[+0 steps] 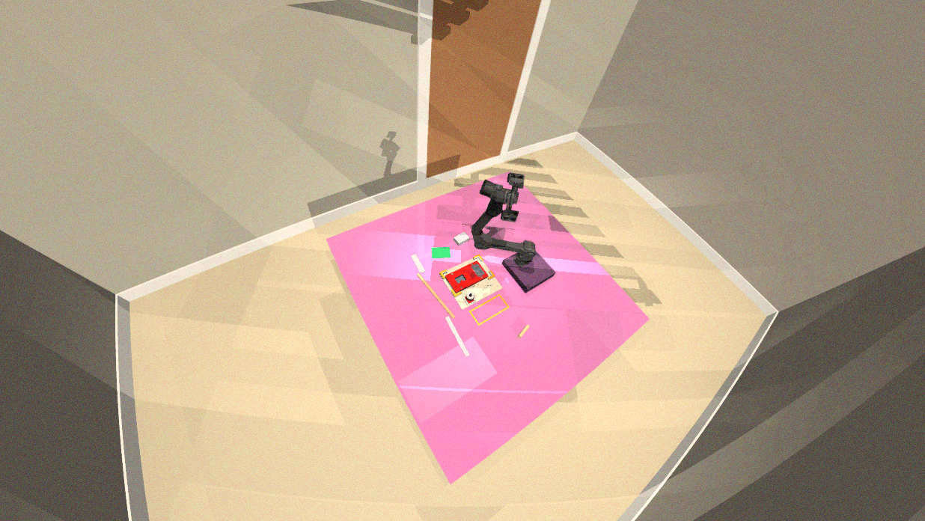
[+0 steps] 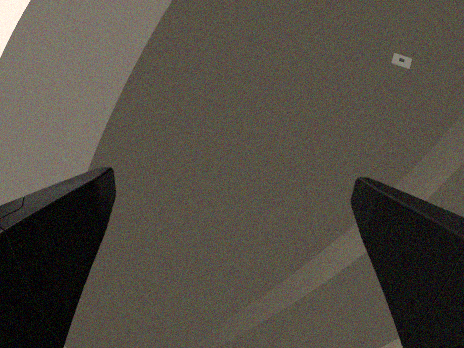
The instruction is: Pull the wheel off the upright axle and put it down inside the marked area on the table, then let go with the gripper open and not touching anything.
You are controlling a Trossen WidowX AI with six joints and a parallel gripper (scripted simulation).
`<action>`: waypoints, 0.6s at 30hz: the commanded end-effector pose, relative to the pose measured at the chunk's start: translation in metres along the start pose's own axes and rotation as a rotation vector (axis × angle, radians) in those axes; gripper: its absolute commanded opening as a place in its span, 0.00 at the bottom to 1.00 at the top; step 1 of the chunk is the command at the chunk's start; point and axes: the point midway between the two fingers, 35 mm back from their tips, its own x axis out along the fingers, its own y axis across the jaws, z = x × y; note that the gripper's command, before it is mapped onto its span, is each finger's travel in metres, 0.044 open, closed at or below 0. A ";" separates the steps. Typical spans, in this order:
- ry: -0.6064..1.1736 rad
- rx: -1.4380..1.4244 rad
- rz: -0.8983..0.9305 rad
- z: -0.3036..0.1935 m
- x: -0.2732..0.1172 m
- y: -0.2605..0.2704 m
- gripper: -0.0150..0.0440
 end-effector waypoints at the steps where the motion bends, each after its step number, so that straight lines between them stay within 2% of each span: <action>1: 0.000 -0.005 0.001 -0.001 0.000 0.001 0.89; 4: 0.007 -0.082 0.008 -0.015 0.000 0.012 0.76; 11: 0.065 -0.470 -0.014 -0.099 0.015 0.041 0.76; 18: 0.127 -0.805 -0.168 -0.170 0.053 0.019 0.76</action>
